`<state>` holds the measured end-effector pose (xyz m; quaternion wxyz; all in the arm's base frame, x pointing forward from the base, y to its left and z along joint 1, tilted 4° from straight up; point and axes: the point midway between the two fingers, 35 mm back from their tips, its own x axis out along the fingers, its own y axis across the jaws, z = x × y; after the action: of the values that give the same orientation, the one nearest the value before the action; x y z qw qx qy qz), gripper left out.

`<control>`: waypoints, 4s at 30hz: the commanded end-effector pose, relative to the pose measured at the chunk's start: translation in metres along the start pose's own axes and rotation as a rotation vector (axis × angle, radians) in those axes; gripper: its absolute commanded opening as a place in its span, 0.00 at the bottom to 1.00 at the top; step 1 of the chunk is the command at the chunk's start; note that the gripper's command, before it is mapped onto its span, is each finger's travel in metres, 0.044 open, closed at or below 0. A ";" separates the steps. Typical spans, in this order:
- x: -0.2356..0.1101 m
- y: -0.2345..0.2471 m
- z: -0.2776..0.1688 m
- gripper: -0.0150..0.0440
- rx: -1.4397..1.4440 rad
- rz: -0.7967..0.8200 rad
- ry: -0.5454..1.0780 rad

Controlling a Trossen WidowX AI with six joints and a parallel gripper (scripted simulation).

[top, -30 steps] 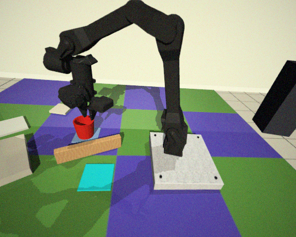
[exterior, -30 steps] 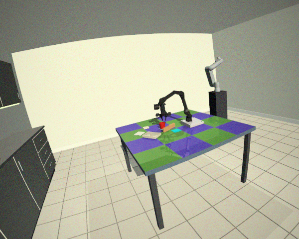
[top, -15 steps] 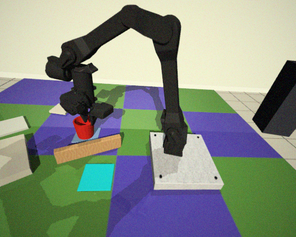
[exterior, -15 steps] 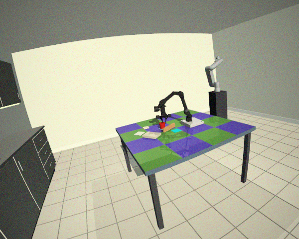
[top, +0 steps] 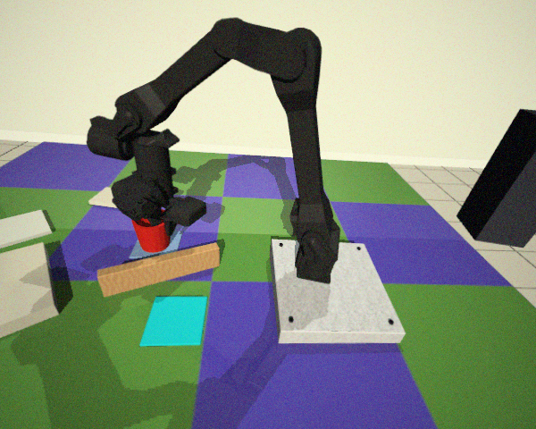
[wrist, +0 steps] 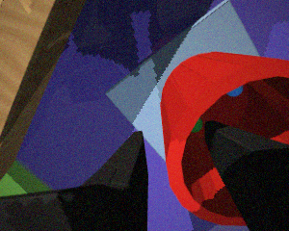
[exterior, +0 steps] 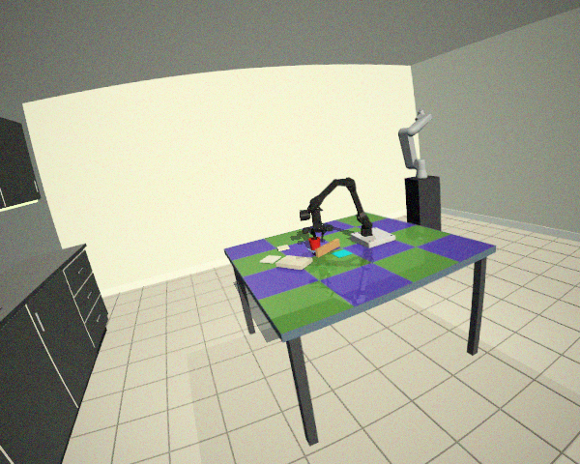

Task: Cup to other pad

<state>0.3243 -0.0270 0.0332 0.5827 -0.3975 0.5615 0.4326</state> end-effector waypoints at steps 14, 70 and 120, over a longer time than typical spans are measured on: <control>0.010 0.002 -0.001 0.36 -0.001 0.007 0.001; -0.064 0.000 -0.002 0.25 0.007 0.011 0.002; -0.069 0.090 0.070 0.25 0.001 0.017 -0.007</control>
<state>0.2660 0.0580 0.1069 0.5800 -0.3944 0.5615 0.4391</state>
